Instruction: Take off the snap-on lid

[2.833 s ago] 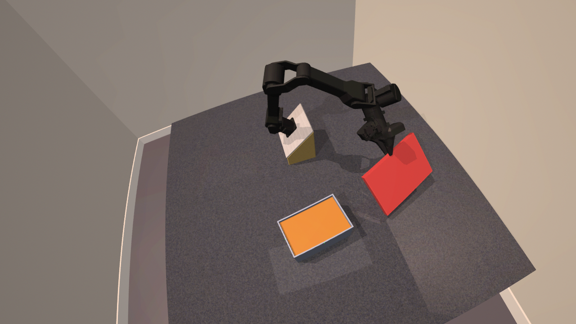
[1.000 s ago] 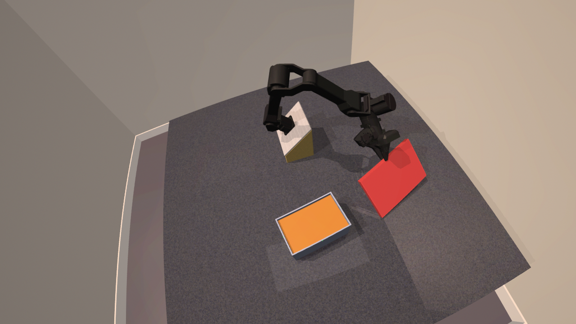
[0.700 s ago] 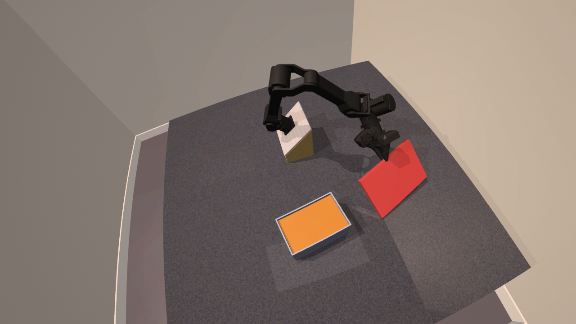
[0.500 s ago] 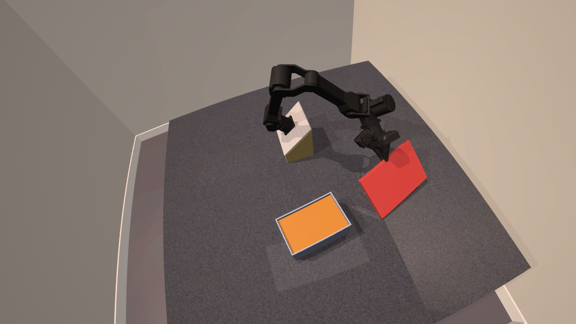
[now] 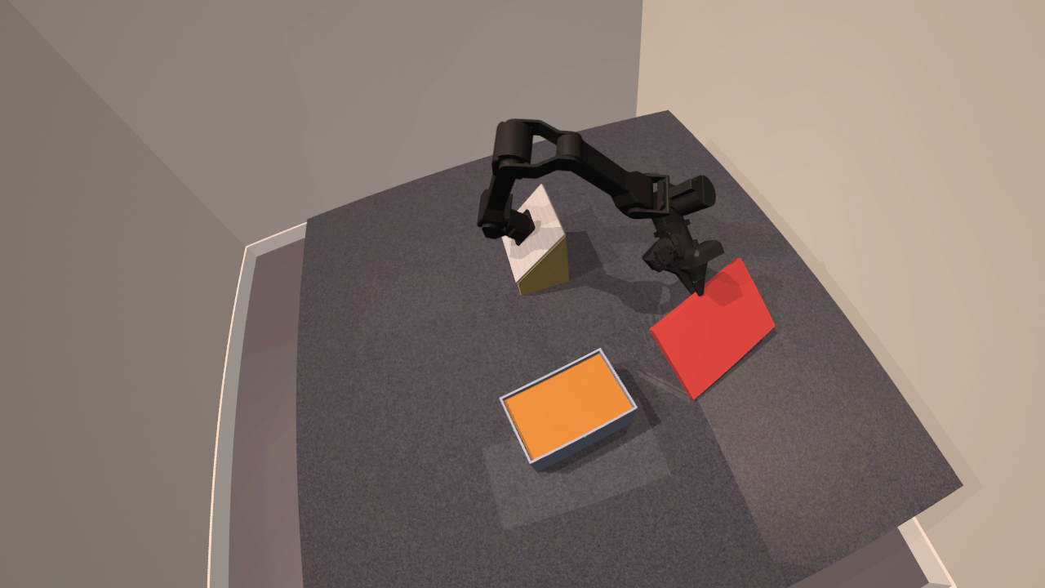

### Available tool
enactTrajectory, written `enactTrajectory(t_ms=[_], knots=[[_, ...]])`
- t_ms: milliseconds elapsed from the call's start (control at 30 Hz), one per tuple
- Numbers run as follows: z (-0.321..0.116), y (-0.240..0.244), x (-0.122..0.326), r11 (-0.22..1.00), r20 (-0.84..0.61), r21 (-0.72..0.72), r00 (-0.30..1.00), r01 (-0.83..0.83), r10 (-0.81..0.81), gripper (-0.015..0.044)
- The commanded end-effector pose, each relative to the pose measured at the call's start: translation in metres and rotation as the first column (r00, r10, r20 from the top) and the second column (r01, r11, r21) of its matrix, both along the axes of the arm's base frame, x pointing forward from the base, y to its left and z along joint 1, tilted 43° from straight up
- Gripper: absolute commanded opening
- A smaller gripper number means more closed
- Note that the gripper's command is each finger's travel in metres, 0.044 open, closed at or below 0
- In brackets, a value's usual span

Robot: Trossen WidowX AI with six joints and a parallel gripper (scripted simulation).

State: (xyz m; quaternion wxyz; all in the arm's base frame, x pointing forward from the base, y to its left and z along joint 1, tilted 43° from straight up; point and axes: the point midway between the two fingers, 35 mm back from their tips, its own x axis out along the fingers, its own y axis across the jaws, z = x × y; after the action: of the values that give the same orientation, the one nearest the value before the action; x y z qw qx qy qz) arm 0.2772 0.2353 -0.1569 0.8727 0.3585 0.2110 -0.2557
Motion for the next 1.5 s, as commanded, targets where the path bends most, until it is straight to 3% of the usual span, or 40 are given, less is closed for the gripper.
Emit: enactTrajectory(t_ms=[0, 1467], knots=[[-0.006, -0.011, 0.001, 1.000, -0.009, -0.011, 1.000, 0.016, -0.017, 0.0000], [-0.032, -0.035, 0.002, 1.000, -0.008, -0.012, 1.000, 0.017, -0.017, 0.0000]])
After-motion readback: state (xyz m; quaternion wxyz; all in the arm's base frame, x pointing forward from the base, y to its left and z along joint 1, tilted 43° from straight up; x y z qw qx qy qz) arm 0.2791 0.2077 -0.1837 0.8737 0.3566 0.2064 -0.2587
